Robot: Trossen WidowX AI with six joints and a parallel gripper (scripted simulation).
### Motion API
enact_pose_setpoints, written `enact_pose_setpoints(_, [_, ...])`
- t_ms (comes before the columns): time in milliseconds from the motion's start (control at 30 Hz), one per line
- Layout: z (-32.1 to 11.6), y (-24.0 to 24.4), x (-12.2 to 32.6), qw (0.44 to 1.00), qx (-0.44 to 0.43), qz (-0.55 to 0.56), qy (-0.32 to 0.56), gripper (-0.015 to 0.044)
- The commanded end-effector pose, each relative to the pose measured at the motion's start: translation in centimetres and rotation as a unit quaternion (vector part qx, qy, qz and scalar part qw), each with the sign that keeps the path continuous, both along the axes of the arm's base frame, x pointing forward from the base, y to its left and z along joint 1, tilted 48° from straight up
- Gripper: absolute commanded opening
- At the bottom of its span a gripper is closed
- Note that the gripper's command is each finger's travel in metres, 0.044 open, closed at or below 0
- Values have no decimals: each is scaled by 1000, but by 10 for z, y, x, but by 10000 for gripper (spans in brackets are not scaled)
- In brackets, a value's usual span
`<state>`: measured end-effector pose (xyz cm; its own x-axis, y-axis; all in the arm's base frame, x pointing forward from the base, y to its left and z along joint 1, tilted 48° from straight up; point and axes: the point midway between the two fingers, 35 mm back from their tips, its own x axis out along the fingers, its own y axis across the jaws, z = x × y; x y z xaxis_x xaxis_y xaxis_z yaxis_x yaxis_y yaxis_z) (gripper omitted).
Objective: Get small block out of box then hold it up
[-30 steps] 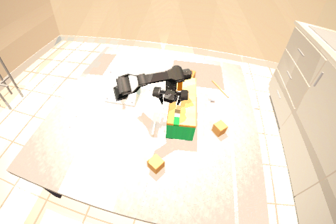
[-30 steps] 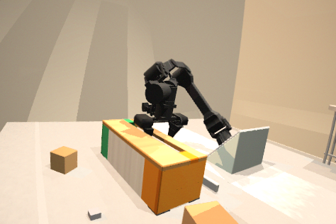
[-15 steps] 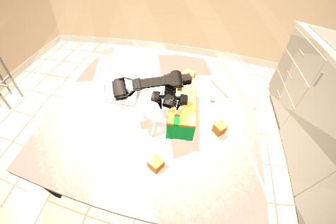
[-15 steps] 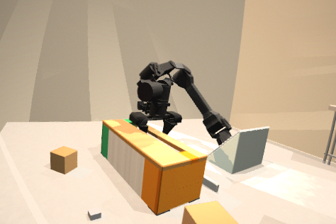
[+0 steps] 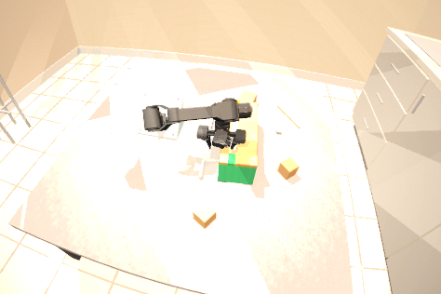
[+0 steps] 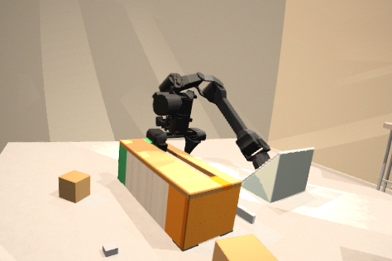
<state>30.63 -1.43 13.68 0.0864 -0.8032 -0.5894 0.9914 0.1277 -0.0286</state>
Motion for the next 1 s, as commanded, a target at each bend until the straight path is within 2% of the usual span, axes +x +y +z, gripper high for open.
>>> enact_pose_setpoints(0, [8,-4,3,1000,0,2,-4,400])
enact_pose_setpoints(367, [22,-15,5,1000,0,2,-4,400])
enact_pose_setpoints(500, [6,20,5,1000,8,9,-6,400])
enact_pose_setpoints(700, [-30,104,-17,1000,6,18,-12,400])
enact_pose_setpoints(833, [-34,106,-19,1000,2,29,-4,400])
enact_pose_setpoints(933, [-27,110,-16,998,10,58,-6,321])
enact_pose_setpoints(967, [-20,106,-14,998,25,40,-41,295])
